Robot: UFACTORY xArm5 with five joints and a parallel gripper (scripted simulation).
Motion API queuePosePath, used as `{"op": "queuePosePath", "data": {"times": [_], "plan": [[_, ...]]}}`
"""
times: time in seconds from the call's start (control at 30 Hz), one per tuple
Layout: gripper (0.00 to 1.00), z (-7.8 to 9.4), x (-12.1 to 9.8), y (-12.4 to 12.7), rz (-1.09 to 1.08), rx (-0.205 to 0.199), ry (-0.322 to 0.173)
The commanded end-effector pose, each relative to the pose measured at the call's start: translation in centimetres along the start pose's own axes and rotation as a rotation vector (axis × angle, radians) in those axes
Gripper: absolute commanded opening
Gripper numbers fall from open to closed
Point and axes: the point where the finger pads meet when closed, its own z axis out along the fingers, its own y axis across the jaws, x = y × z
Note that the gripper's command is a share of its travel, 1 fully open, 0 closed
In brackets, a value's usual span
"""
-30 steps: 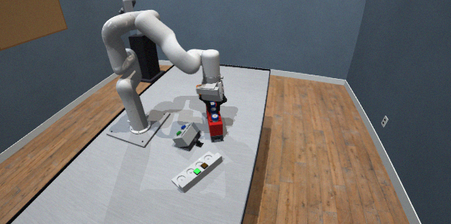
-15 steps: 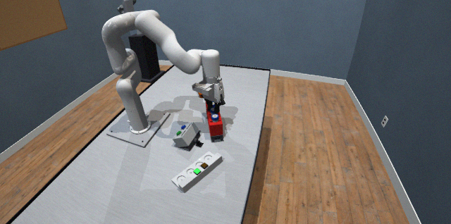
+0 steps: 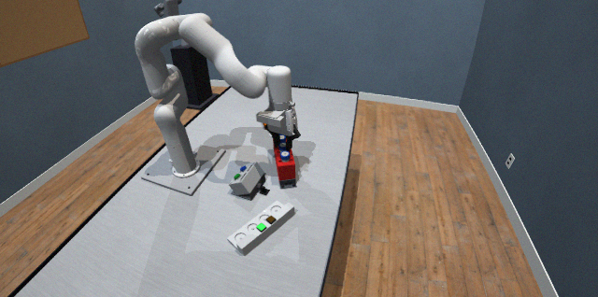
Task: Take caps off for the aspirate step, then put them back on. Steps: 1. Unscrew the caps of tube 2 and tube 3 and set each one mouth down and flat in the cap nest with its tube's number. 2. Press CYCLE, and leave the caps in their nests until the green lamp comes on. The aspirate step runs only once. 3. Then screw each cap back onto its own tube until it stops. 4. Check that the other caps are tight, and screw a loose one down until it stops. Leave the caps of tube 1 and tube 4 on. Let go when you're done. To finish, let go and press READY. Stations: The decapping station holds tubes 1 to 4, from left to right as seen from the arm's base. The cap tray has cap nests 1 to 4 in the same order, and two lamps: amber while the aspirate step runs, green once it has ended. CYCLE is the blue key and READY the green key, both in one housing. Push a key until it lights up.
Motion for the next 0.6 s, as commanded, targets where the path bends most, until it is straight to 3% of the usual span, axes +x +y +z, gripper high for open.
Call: {"op": "queuePosePath", "data": {"times": [0.0,0.43,0.5,0.57], "plan": [[0.46,-0.16,-0.06,-0.11,-0.270,0.004,-0.001],[0.46,-0.16,-0.06,-0.11,-0.913,0.004,0.000],[0.46,-0.16,-0.06,-0.11,-0.913,0.004,0.000],[0.46,-0.16,-0.06,-0.11,-1.100,0.004,0.000]]}}
